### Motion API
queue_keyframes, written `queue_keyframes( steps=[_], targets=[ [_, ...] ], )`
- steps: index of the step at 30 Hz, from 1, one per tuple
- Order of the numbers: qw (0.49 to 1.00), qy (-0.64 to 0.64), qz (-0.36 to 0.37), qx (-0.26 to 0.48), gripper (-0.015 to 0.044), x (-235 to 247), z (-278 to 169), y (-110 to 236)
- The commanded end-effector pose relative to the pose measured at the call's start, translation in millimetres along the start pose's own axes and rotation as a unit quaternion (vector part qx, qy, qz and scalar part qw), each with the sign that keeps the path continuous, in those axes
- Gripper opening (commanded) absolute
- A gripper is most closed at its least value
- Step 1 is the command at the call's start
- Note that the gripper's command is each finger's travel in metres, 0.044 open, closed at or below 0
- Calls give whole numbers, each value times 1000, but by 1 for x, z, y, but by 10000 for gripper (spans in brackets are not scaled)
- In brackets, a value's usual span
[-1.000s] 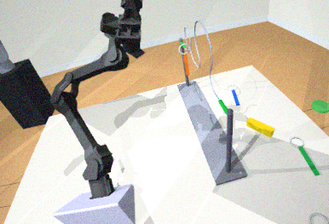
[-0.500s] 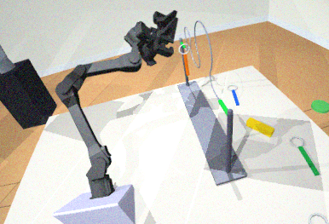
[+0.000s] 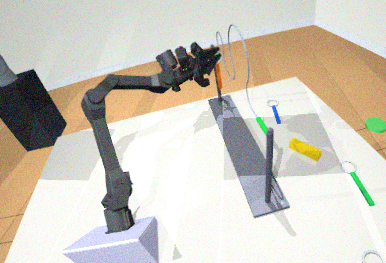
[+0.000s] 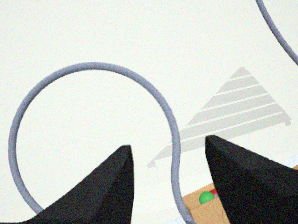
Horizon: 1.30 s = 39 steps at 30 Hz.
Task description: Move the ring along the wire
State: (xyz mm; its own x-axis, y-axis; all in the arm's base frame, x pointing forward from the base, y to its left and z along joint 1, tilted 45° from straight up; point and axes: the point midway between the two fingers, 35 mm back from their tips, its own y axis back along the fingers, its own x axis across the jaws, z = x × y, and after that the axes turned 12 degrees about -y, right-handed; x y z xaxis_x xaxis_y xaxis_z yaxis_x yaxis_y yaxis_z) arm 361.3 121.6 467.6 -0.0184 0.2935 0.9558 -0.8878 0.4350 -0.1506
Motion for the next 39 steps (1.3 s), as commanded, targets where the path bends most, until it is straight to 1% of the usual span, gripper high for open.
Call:
queue_keyframes(
  steps=[1,9,15,17,19,21,23,27,29,39],
  targets=[
    [999,16,0,41,160,4,-36,22],
    [988,59,12,142,160,6,-121,90],
    [972,93,29,215,160,9,-174,161],
    [965,105,36,239,160,9,-188,187],
    [960,113,41,253,160,8,-197,205],
    [959,114,42,255,160,8,-198,207],
    [959,113,42,255,160,11,-197,200],
    [959,114,44,254,160,28,-187,160],
    [959,114,44,254,160,33,-183,147],
    [959,114,45,254,160,33,-183,144]
  ],
)
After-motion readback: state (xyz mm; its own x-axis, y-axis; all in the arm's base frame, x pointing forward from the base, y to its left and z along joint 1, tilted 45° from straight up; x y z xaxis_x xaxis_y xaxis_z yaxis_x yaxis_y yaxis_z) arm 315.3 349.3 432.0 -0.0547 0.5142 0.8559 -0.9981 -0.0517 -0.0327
